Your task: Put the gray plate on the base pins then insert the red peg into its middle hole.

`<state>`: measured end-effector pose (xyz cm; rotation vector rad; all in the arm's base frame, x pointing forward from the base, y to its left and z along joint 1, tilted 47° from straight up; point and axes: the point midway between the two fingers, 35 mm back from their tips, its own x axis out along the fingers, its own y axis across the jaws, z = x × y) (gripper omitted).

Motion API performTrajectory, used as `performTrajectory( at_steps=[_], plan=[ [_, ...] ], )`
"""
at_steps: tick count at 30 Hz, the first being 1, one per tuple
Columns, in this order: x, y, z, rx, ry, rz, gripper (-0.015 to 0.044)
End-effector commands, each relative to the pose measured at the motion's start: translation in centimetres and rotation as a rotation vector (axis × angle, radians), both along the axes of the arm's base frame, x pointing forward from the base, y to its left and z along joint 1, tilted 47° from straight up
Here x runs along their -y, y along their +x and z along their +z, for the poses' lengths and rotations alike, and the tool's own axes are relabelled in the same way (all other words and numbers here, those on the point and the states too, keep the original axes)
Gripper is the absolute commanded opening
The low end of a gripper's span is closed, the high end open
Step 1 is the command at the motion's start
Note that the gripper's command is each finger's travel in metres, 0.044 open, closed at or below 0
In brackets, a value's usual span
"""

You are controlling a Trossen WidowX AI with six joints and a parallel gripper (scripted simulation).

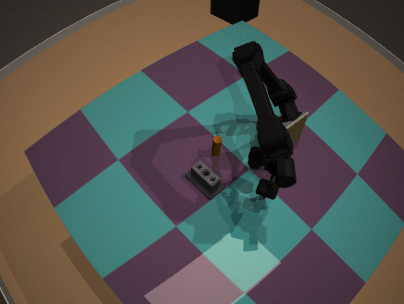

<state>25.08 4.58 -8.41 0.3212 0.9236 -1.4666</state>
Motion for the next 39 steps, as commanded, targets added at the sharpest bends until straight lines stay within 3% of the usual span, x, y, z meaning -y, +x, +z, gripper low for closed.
performTrajectory(
  at_steps=[1, 39],
  plan=[
    [0.8, -0.3, -0.7, -0.005, -0.005, 0.005, 0.044],
    [4.8, -1.2, -4.4, -0.005, -0.007, 0.005, 0.044]
  ],
)
